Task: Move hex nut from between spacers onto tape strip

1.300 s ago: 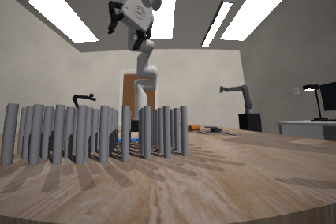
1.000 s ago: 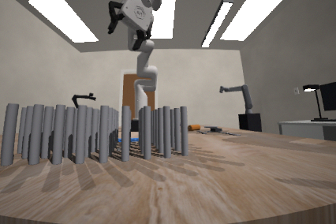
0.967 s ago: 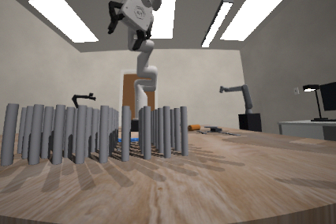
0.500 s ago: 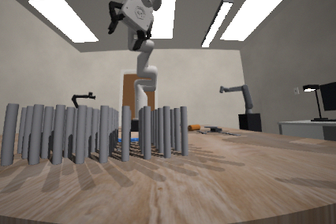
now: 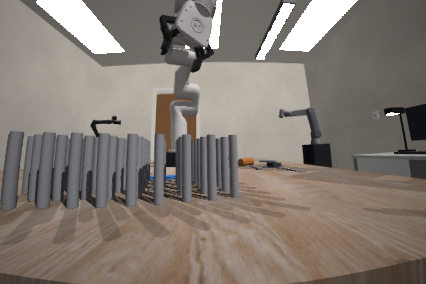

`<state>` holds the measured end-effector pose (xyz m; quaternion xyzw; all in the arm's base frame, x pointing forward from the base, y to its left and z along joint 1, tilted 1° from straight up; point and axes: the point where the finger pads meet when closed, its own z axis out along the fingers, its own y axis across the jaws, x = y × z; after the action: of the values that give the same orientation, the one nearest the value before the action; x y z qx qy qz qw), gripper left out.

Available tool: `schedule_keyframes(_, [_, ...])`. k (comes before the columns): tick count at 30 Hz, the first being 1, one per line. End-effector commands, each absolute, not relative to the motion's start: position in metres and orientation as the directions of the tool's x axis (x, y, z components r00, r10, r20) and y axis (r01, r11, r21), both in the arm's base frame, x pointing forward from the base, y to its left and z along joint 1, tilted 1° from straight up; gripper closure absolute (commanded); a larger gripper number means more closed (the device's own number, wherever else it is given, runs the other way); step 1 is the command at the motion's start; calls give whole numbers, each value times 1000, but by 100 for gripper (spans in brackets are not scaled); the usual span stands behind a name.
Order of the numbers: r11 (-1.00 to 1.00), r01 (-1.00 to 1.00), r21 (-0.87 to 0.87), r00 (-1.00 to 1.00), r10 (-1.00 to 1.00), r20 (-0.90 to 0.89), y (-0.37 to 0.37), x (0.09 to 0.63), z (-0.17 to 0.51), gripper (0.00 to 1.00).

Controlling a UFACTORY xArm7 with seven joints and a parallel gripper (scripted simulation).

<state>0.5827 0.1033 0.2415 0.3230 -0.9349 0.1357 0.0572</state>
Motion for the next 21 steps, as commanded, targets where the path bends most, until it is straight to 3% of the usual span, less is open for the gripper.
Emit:
schedule_keyframes(1, [816, -532, -225, -847, -517, 125, 145, 568, 230, 0])
schedule_keyframes(21, [930, -319, -184, -947, -319, 29, 232, 514, 200, 0])
